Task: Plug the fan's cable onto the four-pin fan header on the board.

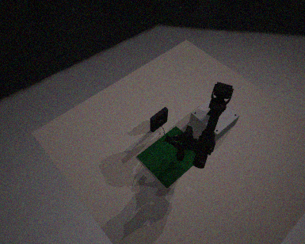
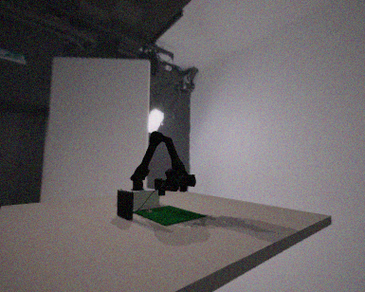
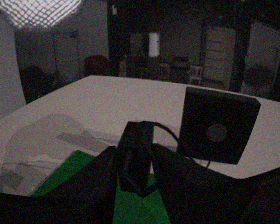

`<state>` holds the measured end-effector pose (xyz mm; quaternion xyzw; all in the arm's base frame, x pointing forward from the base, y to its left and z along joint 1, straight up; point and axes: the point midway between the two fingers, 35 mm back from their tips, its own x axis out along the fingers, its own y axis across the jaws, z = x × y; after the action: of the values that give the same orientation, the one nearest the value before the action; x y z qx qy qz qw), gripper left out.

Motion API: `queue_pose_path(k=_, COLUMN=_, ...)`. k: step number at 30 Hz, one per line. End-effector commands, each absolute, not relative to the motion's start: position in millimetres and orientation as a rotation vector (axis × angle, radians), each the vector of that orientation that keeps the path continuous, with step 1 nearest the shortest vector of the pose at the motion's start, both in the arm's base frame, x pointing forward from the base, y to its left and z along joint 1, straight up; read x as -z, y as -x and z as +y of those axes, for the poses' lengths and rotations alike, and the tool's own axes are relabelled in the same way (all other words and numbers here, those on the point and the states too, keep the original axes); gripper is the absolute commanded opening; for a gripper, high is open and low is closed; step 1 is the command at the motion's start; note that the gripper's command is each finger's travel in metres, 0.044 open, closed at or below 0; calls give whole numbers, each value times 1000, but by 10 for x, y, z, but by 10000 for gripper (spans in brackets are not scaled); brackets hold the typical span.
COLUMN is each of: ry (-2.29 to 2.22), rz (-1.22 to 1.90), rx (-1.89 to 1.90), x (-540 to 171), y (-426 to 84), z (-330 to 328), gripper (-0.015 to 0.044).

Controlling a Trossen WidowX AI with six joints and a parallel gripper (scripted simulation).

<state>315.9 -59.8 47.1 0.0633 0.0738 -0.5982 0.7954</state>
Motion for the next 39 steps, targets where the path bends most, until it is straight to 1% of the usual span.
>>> queue_pose_path(k=1, ry=-142, rz=164, rx=1286, x=-507, y=-3169, z=-598, gripper=0)
queue_pose_path(k=18, ry=-139, rz=162, rx=1286, x=-535, y=-3156, z=-601, gripper=0)
queue_pose_path(k=39, ry=-139, rz=163, rx=1286, x=-366, y=-3144, z=-556, gripper=0)
